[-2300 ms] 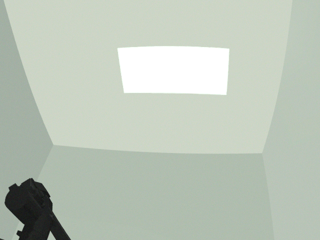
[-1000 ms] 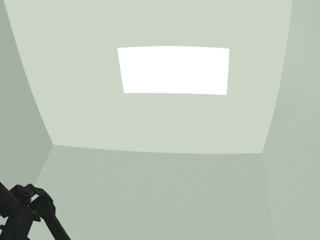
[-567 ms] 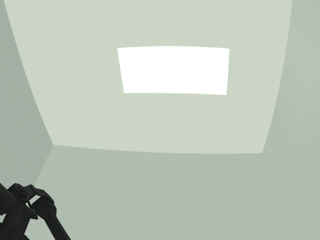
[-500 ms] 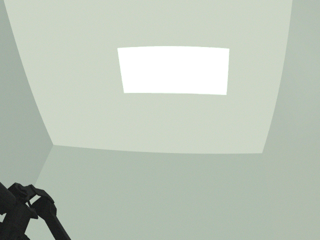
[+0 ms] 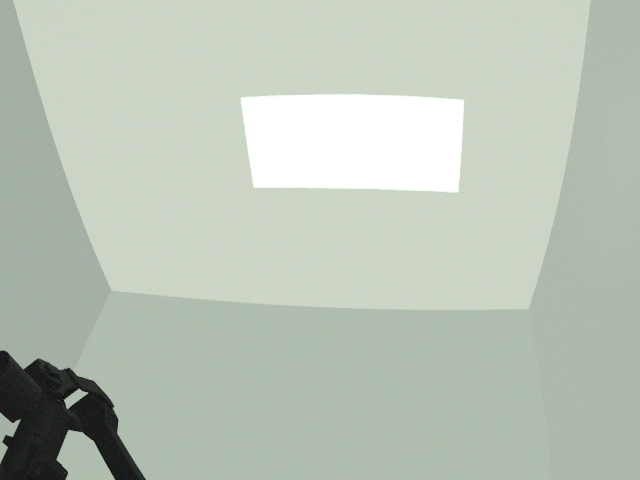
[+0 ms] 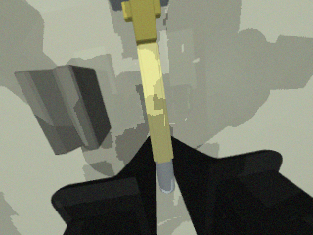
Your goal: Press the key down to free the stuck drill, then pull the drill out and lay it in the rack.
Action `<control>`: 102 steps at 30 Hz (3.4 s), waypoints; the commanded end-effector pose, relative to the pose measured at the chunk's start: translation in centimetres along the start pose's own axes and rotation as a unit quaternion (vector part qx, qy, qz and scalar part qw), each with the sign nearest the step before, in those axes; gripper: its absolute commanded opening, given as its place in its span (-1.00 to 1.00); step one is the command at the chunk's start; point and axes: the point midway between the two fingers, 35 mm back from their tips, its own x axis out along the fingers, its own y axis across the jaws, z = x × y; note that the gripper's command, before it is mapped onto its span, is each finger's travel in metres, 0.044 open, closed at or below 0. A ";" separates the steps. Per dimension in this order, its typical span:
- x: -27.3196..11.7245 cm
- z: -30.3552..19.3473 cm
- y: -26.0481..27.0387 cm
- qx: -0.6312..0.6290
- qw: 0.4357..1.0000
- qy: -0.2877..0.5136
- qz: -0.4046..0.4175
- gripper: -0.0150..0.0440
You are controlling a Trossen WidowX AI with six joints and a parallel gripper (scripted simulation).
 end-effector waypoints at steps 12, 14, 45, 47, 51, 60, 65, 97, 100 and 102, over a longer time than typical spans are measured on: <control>-1.0 0.2 0.0 0.002 1.000 0.001 0.000 -0.49; -1.1 0.2 0.0 0.002 1.000 0.001 0.000 -0.49; -2.7 0.3 0.8 0.001 1.000 0.000 0.000 -0.49; -2.6 0.2 1.2 0.001 1.000 0.000 0.000 -0.49; -2.6 0.1 1.9 0.001 1.000 0.000 0.000 -0.49; -2.4 -0.2 3.7 0.001 1.000 0.000 0.000 -0.49; -2.4 -0.4 4.6 0.001 1.000 0.000 0.001 -0.49; 0.2 -1.1 7.4 0.000 1.000 0.001 0.001 -0.49; 0.4 -1.1 7.4 0.000 1.000 0.001 0.001 -0.49; 0.7 -1.2 7.4 0.000 1.000 0.001 0.001 -0.49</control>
